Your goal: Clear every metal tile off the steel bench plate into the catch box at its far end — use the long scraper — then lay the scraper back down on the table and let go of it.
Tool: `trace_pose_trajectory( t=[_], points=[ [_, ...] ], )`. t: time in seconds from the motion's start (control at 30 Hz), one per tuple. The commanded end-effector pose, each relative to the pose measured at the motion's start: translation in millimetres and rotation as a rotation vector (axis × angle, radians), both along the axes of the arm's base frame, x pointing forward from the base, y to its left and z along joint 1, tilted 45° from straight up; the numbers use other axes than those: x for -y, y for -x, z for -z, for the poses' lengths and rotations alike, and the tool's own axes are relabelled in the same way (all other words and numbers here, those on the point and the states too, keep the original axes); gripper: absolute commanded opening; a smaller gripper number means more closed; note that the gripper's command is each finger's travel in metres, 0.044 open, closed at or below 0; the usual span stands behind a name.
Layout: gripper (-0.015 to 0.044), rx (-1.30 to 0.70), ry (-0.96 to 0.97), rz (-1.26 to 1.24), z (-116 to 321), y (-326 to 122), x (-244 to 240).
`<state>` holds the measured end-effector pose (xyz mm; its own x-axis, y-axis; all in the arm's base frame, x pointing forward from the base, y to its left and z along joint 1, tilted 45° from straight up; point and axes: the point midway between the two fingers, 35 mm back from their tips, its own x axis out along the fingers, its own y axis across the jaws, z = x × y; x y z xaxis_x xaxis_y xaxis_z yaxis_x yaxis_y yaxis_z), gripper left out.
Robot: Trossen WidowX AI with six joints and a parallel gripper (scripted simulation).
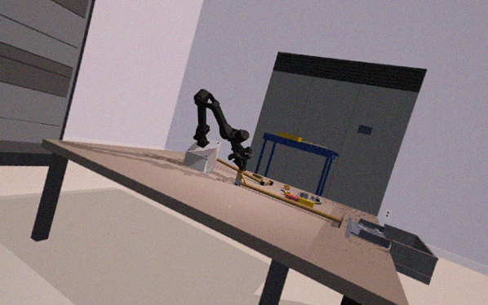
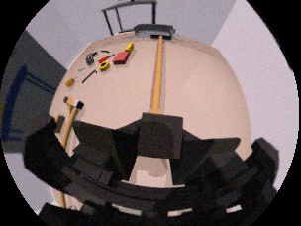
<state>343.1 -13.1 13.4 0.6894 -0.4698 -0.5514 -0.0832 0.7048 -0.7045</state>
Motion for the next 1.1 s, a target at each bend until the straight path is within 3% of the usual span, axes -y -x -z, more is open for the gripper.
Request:
trace_pose_trajectory(
  t=[0.0, 0.4, 1.07],
  points=[
    [0.0131, 0.001, 0.0, 0.0, 0, -1, 0],
    [0.044, -0.001, -0.002, 0.0, -5, 5, -5],
    [0.044, -0.001, -0.001, -0.001, -32, 40, -28]
  ],
)
